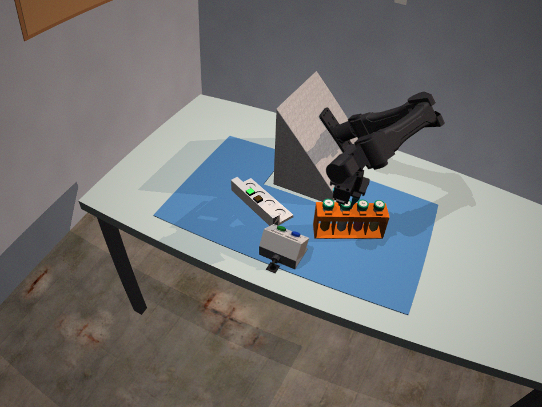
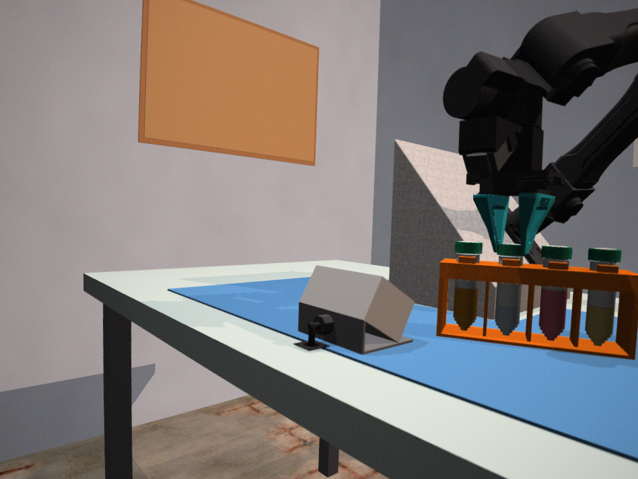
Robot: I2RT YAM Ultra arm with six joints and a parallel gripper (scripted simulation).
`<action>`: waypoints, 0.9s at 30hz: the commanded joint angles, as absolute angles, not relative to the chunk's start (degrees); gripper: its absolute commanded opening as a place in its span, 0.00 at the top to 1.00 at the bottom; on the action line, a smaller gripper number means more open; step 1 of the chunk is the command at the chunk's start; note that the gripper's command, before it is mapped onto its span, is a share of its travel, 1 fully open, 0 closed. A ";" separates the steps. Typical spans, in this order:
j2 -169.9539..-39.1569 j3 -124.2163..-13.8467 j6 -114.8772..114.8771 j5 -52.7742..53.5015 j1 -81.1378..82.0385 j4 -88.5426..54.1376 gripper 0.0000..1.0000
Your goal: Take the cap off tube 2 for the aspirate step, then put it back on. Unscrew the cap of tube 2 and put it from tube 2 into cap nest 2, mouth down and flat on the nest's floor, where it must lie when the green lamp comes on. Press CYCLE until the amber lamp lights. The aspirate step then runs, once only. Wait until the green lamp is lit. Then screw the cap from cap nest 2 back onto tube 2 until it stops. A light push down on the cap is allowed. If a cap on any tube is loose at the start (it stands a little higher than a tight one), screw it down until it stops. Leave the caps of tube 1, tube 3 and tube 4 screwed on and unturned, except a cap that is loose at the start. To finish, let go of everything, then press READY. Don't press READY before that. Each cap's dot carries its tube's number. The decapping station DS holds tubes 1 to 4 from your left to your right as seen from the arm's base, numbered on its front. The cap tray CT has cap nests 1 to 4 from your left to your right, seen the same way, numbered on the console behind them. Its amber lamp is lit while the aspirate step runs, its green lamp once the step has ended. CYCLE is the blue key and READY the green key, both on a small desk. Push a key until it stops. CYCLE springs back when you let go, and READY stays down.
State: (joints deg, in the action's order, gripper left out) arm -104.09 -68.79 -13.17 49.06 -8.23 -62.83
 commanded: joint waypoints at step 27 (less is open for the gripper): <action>-103.84 -68.95 8.71 49.13 -8.58 -62.31 1.00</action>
